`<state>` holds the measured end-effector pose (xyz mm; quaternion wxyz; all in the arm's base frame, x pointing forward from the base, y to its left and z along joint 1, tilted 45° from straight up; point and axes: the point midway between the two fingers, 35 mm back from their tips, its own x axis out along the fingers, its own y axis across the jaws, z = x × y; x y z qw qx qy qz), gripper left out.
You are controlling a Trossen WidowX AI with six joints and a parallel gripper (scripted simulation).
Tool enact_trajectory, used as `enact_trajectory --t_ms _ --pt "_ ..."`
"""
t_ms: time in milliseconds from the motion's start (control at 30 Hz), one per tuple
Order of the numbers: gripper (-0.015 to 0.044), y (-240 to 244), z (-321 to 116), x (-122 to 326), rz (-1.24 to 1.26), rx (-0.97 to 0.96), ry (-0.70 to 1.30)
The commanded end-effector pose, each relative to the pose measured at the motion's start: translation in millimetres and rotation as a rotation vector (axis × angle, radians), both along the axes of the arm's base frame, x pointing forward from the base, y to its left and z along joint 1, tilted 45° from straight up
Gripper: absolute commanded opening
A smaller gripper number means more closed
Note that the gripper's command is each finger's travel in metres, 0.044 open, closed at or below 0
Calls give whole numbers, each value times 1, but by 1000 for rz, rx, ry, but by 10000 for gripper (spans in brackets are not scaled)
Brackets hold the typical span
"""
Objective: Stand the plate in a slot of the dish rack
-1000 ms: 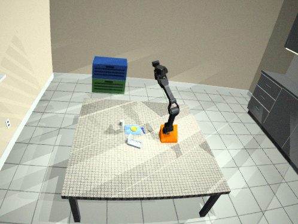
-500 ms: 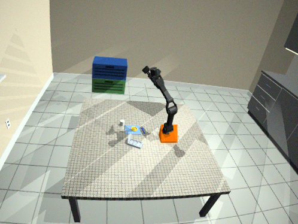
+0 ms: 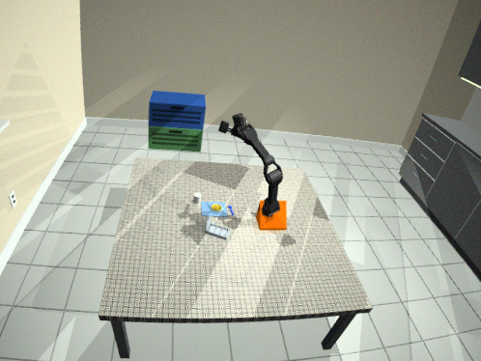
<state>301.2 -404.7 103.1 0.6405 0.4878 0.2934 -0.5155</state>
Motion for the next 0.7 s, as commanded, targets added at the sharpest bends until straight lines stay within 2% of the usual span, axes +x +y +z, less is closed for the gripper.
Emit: enact_trajectory --t_ms 0,667 --pt "400 18 -15 6 122 45 49" --pt "400 111 -62 24 756 247 197"
